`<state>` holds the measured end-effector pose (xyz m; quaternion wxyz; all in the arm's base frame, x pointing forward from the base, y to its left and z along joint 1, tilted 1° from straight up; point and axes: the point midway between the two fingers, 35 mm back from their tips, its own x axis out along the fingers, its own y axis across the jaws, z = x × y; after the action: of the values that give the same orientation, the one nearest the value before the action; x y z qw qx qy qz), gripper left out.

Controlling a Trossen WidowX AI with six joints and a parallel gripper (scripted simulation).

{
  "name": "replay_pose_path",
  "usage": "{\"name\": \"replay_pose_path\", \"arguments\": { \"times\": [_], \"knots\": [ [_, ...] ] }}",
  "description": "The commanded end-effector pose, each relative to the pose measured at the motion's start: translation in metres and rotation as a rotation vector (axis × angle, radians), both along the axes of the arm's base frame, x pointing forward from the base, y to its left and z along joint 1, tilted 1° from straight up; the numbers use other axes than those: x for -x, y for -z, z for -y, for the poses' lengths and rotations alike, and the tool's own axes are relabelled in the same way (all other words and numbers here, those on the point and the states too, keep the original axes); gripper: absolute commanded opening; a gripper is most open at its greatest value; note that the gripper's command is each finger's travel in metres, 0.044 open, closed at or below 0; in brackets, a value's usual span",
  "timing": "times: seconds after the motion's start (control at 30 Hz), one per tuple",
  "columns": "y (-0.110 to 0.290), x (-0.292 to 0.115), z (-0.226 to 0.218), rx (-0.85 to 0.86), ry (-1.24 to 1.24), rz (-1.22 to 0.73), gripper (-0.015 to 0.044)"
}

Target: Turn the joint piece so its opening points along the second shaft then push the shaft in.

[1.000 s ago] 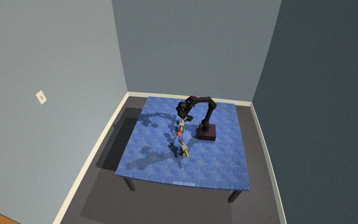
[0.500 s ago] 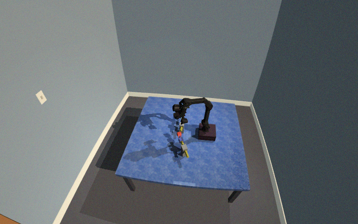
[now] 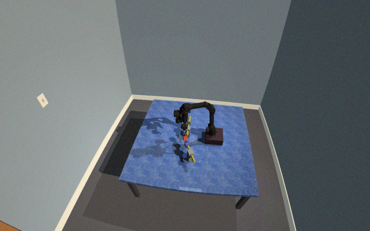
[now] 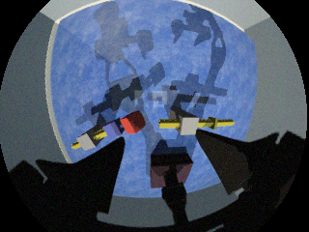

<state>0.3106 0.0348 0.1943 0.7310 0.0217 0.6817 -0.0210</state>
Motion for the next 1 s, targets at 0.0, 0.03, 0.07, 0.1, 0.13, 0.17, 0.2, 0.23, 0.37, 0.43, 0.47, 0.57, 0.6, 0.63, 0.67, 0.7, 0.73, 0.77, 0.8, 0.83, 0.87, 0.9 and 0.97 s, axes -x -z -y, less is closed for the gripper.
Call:
{"name": "replay_pose_path", "arguments": {
  "times": [0.0, 0.03, 0.07, 0.1, 0.13, 0.17, 0.2, 0.23, 0.37, 0.43, 0.47, 0.57, 0.6, 0.63, 0.67, 0.7, 0.73, 0.77, 0.8, 0.83, 0.87, 0.9, 0.97],
  "knots": [
    [0.0099, -0.0036, 0.0032, -0.024, 0.108, -0.043, 0.0440],
    [0.0099, -0.0036, 0.0032, -0.024, 0.108, -0.043, 0.0440],
    [0.0099, -0.0036, 0.0032, -0.024, 0.108, -0.043, 0.0440],
    [0.0099, -0.0036, 0.0032, -0.024, 0.108, -0.043, 0.0440],
    [0.0099, -0.0036, 0.0032, -0.024, 0.108, -0.043, 0.0440],
    [0.0099, -0.0036, 0.0032, -0.024, 0.108, -0.043, 0.0440],
    [0.0099, -0.0036, 0.0032, -0.024, 0.108, -0.043, 0.0440],
    [0.0099, -0.0036, 0.0032, -0.023, 0.103, -0.043, 0.0440],
    [0.0108, -0.0037, 0.0032, -0.018, 0.004, -0.042, 0.0440],
    [0.0113, -0.0038, 0.0032, -0.015, -0.056, -0.041, 0.0440],
    [0.0115, -0.0038, 0.0032, -0.014, -0.086, -0.041, 0.0440],
    [0.0123, -0.0040, 0.0031, -0.009, -0.175, -0.040, 0.0440],
    [0.0126, -0.0040, 0.0031, -0.008, -0.205, -0.040, 0.0440],
    [0.0128, -0.0041, 0.0031, -0.006, -0.235, -0.040, 0.0440],
    [0.0131, -0.0041, 0.0031, -0.005, -0.265, -0.039, 0.0440],
    [0.0133, -0.0041, 0.0031, -0.003, -0.294, -0.039, 0.0440],
    [0.0136, -0.0042, 0.0031, -0.002, -0.324, -0.039, 0.0440],
    [0.0138, -0.0042, 0.0031, 0.000, -0.354, -0.038, 0.0440],
    [0.0141, -0.0043, 0.0031, 0.001, -0.384, -0.038, 0.0440],
    [0.0143, -0.0043, 0.0031, 0.003, -0.414, -0.038, 0.0440],
    [0.0146, -0.0043, 0.0031, 0.004, -0.444, -0.037, 0.0440],
    [0.0149, -0.0044, 0.0031, 0.006, -0.473, -0.037, 0.0440],
    [0.0154, -0.0045, 0.0031, 0.009, -0.533, -0.036, 0.0440]
  ]
}}
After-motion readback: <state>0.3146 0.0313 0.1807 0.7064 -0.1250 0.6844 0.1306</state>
